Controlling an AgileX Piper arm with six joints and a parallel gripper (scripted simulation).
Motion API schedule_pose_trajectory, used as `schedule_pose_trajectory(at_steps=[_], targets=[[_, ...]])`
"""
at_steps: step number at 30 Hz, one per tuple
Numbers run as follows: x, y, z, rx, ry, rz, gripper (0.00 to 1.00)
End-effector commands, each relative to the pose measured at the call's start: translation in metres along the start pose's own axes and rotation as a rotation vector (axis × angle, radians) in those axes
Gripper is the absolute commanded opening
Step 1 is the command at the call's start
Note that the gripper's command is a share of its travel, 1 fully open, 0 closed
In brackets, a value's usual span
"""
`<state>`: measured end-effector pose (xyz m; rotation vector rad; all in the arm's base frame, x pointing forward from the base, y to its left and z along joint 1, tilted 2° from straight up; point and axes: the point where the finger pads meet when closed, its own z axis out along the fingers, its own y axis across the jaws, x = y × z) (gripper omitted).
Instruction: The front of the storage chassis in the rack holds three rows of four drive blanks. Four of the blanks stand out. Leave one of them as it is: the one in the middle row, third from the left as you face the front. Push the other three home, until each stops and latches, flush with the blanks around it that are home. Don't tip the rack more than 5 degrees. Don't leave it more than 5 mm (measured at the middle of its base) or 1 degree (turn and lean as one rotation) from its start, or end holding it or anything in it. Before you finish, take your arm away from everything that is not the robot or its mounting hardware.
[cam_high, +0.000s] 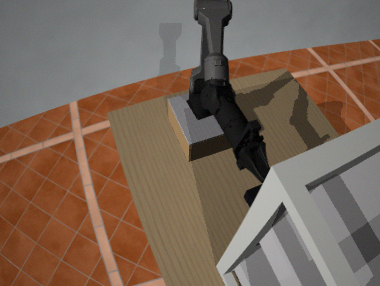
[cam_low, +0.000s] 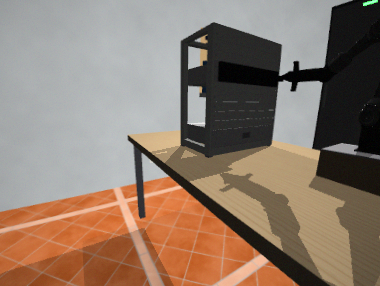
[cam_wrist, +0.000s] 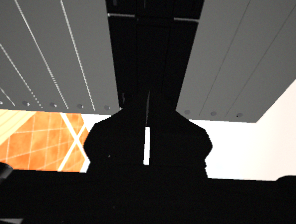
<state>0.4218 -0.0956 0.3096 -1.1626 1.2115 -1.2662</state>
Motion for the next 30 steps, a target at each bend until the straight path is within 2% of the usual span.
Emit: schedule_pose_trajectory(at_steps=[1,30], targets=[[0.000,0.000,0.001,0.001,-0.001,-0.001,0.00],[0.000,0.000,0.021,0.001,-0.001,-0.001,0.00]])
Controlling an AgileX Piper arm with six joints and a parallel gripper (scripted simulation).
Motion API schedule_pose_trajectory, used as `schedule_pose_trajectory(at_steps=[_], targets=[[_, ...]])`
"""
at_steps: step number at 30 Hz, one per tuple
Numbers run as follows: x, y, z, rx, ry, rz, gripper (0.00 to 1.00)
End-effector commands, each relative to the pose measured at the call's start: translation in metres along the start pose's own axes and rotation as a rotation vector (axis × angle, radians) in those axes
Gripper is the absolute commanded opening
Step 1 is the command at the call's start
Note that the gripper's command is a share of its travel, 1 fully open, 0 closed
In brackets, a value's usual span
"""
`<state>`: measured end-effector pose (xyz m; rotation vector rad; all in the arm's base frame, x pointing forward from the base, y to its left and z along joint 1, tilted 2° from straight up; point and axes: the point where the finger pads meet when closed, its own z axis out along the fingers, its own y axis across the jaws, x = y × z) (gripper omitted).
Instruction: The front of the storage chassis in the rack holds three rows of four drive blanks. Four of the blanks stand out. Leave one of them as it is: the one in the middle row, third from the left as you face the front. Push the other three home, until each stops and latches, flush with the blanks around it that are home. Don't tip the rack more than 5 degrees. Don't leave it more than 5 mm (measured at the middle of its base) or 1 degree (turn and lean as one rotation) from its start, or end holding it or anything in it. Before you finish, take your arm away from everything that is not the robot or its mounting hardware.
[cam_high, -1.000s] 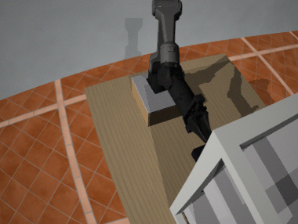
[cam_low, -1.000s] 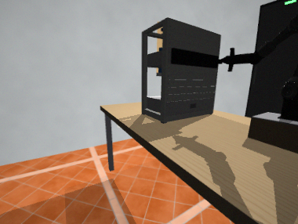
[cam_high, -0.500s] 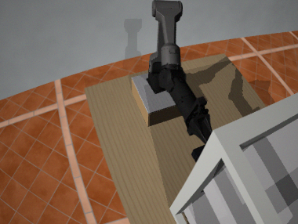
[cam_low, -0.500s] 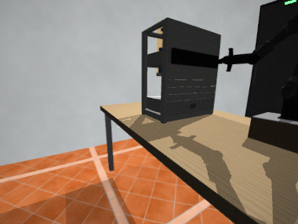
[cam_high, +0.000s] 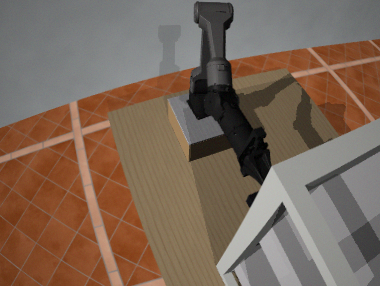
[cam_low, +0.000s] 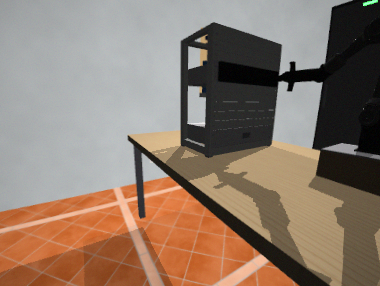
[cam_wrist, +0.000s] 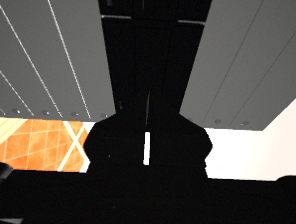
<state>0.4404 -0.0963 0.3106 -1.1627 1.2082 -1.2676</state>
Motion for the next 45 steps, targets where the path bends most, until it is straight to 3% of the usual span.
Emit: schedule_pose_trajectory(at_steps=[1,45], targets=[[0.000,0.000,0.002,-0.001,0.001,0.001,0.00],[0.001,0.001,0.017,-0.001,0.001,0.001,0.00]])
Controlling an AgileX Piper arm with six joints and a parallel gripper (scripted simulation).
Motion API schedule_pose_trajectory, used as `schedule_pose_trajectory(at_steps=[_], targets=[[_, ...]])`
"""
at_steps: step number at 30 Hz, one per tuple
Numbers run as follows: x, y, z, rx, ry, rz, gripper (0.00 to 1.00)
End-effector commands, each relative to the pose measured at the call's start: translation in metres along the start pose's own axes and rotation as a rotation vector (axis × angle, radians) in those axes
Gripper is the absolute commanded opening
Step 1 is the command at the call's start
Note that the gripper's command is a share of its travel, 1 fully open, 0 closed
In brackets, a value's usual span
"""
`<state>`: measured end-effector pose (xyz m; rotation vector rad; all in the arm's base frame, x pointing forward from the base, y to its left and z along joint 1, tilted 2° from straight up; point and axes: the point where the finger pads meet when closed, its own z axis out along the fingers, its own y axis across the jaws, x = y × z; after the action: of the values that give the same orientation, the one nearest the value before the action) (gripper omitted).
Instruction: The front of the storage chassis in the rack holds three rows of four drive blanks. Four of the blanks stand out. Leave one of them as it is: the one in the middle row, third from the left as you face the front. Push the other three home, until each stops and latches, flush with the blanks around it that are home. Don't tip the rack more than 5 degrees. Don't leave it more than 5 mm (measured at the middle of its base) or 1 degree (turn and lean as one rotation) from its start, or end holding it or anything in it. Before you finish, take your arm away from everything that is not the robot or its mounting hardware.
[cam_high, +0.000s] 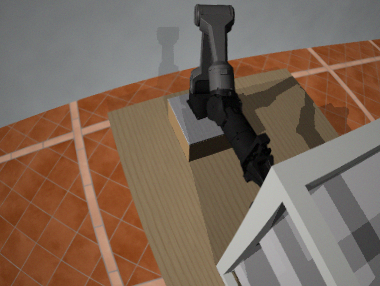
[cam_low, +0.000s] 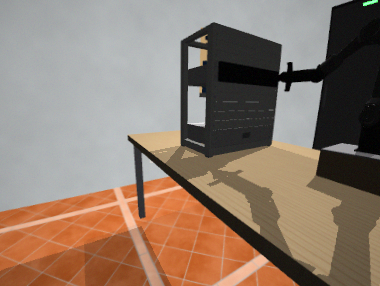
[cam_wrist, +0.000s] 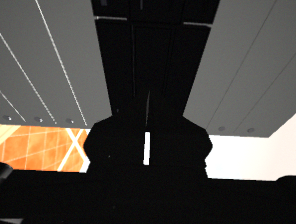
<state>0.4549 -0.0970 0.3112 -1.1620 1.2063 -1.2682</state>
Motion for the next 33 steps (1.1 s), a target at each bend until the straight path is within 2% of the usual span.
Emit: schedule_pose_trajectory(at_steps=[1,33], targets=[[0.0006,0.0011,0.0032,-0.003,0.001,0.001,0.00],[0.0007,0.0016,0.0082,-0.003,0.001,0.001,0.00]])
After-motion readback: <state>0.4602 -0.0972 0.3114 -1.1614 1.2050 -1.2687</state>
